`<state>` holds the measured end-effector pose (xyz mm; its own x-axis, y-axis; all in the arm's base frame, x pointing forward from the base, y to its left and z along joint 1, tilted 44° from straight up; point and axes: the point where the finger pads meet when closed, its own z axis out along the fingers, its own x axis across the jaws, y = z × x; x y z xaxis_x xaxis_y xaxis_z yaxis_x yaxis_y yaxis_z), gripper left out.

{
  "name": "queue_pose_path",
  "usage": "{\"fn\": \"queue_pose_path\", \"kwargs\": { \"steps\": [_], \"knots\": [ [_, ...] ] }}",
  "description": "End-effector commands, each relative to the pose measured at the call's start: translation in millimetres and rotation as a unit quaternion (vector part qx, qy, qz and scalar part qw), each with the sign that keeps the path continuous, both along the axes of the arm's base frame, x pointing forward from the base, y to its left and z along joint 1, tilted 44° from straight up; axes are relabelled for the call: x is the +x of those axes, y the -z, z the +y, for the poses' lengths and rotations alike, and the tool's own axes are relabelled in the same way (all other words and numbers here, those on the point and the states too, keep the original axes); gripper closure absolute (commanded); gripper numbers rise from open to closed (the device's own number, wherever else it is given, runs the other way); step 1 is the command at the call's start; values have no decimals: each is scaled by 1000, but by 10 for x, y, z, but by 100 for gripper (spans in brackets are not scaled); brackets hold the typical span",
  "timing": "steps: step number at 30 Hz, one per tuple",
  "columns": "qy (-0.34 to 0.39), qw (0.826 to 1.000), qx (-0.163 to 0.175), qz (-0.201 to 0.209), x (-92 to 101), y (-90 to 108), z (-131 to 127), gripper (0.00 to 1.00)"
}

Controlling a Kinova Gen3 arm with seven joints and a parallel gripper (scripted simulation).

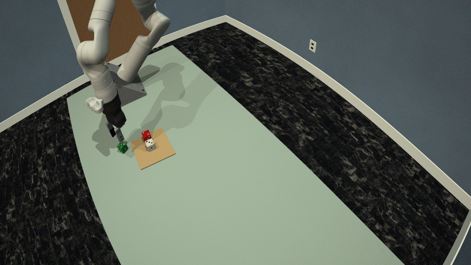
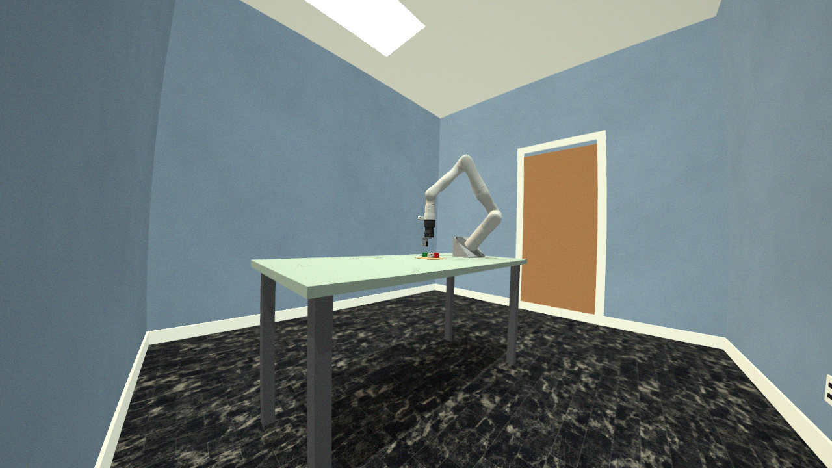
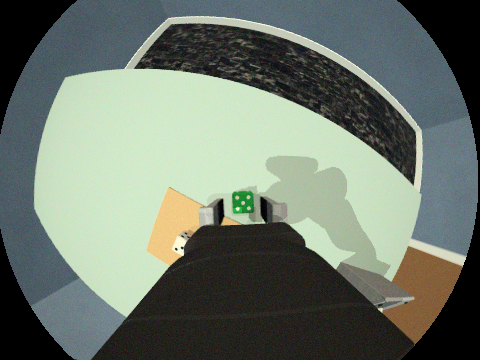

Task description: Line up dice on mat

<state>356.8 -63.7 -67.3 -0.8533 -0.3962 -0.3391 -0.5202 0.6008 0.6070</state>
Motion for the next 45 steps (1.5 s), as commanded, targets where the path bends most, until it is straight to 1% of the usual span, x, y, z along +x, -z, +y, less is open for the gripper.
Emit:
{"fn": "queue_pose_path", "kwargs": {
  "steps": [1, 23, 45],
  "knots": [
    [-1, 1000, 2, 1, -13, 33, 42, 13],
    [-1, 1000, 2, 1, -31, 217, 208, 13],
    [-1, 1000, 2, 1, -32, 235, 224, 13]
  ]
}}
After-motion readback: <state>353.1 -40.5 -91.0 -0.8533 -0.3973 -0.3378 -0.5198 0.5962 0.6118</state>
